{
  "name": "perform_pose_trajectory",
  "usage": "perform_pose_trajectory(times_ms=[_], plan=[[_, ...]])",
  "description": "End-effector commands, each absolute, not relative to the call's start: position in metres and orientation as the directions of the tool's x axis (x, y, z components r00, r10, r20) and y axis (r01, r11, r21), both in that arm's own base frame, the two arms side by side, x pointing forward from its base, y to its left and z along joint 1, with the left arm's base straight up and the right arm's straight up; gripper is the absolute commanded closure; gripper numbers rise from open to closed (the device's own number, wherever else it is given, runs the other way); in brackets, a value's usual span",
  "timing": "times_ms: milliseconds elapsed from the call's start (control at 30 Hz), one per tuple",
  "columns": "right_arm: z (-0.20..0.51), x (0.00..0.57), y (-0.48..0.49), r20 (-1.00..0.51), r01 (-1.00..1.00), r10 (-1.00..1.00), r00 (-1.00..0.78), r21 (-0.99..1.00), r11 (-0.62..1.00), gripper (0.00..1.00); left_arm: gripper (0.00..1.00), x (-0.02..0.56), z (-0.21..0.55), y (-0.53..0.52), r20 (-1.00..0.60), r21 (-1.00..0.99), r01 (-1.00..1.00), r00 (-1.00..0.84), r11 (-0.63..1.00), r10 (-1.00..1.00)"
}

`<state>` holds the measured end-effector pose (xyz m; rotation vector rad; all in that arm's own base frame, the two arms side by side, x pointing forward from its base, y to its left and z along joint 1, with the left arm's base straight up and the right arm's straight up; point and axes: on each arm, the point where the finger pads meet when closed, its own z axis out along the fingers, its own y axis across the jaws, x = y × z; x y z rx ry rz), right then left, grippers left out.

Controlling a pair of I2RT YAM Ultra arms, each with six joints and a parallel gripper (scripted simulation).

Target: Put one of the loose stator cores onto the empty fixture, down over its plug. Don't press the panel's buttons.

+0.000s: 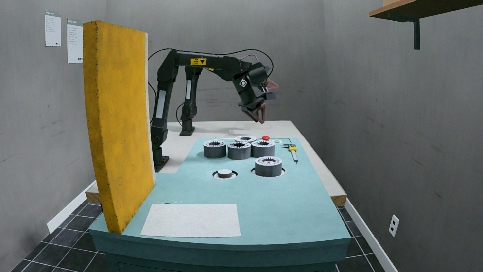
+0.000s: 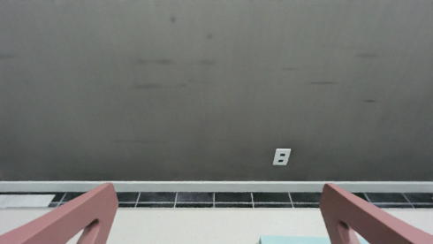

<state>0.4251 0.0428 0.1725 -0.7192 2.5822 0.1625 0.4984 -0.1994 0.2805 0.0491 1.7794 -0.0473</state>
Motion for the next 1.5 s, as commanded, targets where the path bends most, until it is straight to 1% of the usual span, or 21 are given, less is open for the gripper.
perform_pose_trajectory(times_ms=[0, 133, 200, 300, 367, 400, 467, 533, 600, 767, 800, 833, 933, 967, 1000, 1100, 1267, 1467], plan=[[0.174, 0.411, 0.051, -0.429, -0.446, -0.389, -0.815, 0.036, 0.894, 0.63, 0.00, 0.494, 0.304, -0.182, -0.985, -0.017, 0.057, -0.175, 0.998, -0.007], [0.165, 0.397, 0.062, -0.367, -0.253, -0.194, -0.910, 0.121, 0.960, 0.63, 0.00, 0.488, 0.316, -0.159, -0.985, -0.016, 0.070, -0.172, 0.997, -0.004], [0.156, 0.387, 0.069, -0.307, -0.116, -0.062, -0.950, 0.161, 0.980, 0.63, 0.00, 0.482, 0.326, -0.144, -0.987, -0.018, 0.075, -0.164, 0.997, -0.005], [0.148, 0.371, 0.077, -0.235, 0.088, 0.132, -0.963, 0.188, 0.978, 0.63, 0.00, 0.471, 0.334, -0.123, -0.986, -0.014, 0.091, -0.166, 0.996, 0.002], [0.148, 0.371, 0.077, -0.235, 0.088, 0.132, -0.963, 0.188, 0.978, 0.63, 0.00, 0.471, 0.334, -0.123, -0.986, -0.014, 0.091, -0.166, 0.996, 0.002], [0.160, 0.384, 0.076, -0.291, 0.078, 0.134, -0.947, 0.197, 0.977, 0.63, 0.00, 0.475, 0.318, -0.130, -0.979, -0.005, 0.106, -0.202, 0.994, 0.017], [0.143, 0.363, 0.084, -0.204, 0.135, 0.174, -0.963, 0.190, 0.973, 0.63, 0.00, 0.466, 0.342, -0.107, -0.989, -0.017, 0.072, -0.150, 0.997, -0.006], [0.135, 0.345, 0.092, -0.134, 0.274, 0.300, -0.945, 0.180, 0.945, 0.63, 0.00, 0.456, 0.354, -0.091, -0.991, -0.017, 0.073, -0.133, 0.997, -0.007], [0.130, 0.334, 0.095, -0.098, 0.414, 0.432, -0.896, 0.165, 0.895, 0.63, 0.00, 0.447, 0.358, -0.078, -0.991, -0.012, 0.082, -0.132, 0.997, -0.001], [0.117, 0.305, 0.105, -0.041, 0.643, 0.649, -0.759, 0.105, 0.759, 0.63, 0.00, 0.419, 0.378, -0.044, -0.996, -0.005, 0.075, -0.092, 0.997, 0.002], [0.126, 0.320, 0.106, -0.077, 0.609, 0.623, -0.779, 0.147, 0.780, 0.63, 0.00, 0.426, 0.361, -0.050, -0.991, -0.004, 0.083, -0.137, 0.997, 0.008], [0.120, 0.309, 0.109, -0.050, 0.603, 0.611, -0.790, 0.119, 0.789, 0.63, 0.00, 0.417, 0.389, -0.039, -0.998, -0.008, 0.054, -0.065, 0.999, -0.005], [0.115, 0.301, 0.108, -0.036, 0.628, 0.633, -0.773, 0.096, 0.772, 0.63, 0.00, 0.414, 0.380, -0.035, -0.997, -0.006, 0.052, -0.082, 0.999, -0.001], [0.114, 0.296, 0.110, -0.028, 0.669, 0.672, -0.740, 0.082, 0.739, 0.63, 0.00, 0.407, 0.406, -0.030, -1.000, -0.008, 0.045, -0.022, 0.999, -0.007], [0.110, 0.288, 0.110, -0.021, 0.711, 0.713, -0.700, 0.060, 0.700, 0.63, 0.00, 0.403, 0.392, -0.026, -0.999, -0.003, 0.047, -0.050, 0.999, -0.001], [0.107, 0.281, 0.112, -0.028, 0.781, 0.782, -0.622, 0.043, 0.623, 0.63, 0.00, 0.393, 0.399, -0.017, -0.999, 0.003, 0.046, -0.036, 0.999, 0.004], [0.103, 0.270, 0.114, -0.031, 0.815, 0.815, -0.579, 0.015, 0.579, 0.63, 0.00, 0.379, 0.406, -0.005, -1.000, 0.008, 0.029, -0.010, 1.000, 0.008], [0.104, 0.269, 0.115, -0.031, 0.818, 0.818, -0.574, 0.017, 0.575, 0.63, 0.00, 0.374, 0.411, 0.000, -1.000, 0.009, 0.017, 0.004, 1.000, 0.009]])
